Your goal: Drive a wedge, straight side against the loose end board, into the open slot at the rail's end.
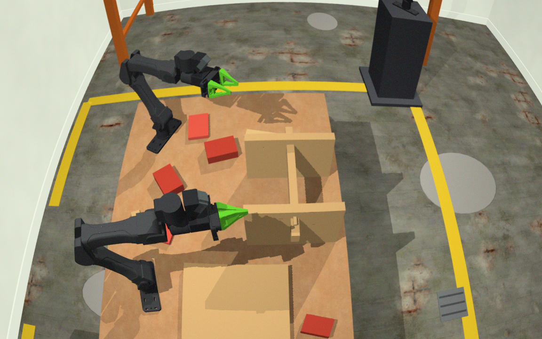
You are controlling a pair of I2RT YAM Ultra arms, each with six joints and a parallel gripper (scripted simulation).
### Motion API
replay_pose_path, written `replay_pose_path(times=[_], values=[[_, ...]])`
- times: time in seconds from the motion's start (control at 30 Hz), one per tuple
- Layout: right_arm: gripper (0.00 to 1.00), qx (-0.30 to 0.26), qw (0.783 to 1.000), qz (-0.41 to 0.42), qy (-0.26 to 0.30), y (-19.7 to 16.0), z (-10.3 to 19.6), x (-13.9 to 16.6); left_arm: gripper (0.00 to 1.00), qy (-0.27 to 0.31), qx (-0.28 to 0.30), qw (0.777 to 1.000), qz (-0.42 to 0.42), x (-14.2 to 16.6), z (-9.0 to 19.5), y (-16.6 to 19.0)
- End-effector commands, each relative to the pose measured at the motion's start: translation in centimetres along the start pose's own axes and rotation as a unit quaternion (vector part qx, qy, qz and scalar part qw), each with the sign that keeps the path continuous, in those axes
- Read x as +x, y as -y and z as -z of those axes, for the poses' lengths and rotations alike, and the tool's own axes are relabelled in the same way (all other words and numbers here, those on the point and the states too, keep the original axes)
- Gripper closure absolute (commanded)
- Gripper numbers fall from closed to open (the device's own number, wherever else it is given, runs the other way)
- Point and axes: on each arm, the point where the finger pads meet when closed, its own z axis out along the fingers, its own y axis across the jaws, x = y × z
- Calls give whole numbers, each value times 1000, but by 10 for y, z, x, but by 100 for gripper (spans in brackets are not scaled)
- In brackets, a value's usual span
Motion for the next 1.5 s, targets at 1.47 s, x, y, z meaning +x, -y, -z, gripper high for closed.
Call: replay_pose_path(times=[1.47], values=[[100, 2, 1000, 4, 23, -1, 6, -22, 54, 23, 6, 1000, -3, -14, 6, 4]])
